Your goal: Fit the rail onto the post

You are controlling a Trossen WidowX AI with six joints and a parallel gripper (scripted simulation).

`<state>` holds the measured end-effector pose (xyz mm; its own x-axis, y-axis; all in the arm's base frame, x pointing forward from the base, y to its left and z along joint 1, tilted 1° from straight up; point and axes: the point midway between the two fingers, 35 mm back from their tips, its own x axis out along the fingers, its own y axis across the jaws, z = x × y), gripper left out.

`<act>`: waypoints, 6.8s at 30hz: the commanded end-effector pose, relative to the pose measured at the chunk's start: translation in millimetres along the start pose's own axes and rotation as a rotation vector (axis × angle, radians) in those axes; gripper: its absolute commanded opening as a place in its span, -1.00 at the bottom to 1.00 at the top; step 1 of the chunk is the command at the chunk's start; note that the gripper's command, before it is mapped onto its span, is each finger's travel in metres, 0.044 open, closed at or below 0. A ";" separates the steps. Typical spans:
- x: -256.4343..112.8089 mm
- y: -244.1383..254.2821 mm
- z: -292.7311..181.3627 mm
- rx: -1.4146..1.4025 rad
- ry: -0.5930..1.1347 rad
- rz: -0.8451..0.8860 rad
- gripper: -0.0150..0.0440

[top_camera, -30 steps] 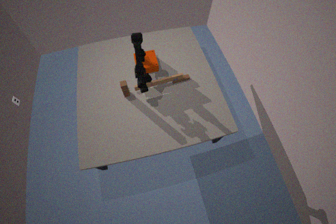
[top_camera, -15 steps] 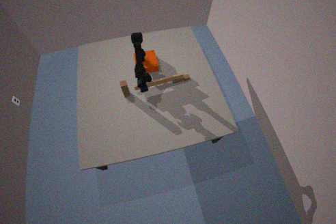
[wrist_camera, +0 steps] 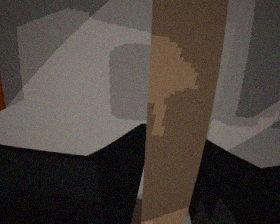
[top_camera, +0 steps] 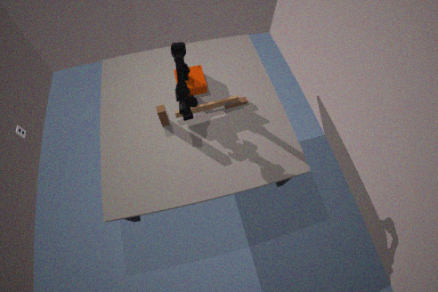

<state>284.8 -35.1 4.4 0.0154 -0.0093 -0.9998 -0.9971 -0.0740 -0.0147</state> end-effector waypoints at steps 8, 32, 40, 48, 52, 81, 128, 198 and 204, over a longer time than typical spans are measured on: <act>1.2 0.0 0.1 0.001 -0.001 -0.002 -0.49; -2.1 -0.5 0.1 0.001 -0.001 -0.002 -0.49; 0.1 -0.9 0.1 0.001 -0.001 -0.002 -0.49; 1.0 -1.0 0.0 0.001 -0.001 -0.002 -0.49; 0.8 -0.7 -0.8 0.001 -0.001 -0.002 -0.49; -3.0 -0.1 -9.0 0.001 0.000 -0.002 -0.49; -1.0 -2.9 -22.5 0.001 0.002 -0.002 -0.49; -1.0 -2.0 -43.7 0.001 0.004 -0.002 -0.49; -1.2 -2.0 -45.5 0.001 0.004 -0.002 -0.49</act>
<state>287.5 -78.1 4.5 0.0115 -0.0093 -0.9999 -0.9975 -0.0703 -0.0108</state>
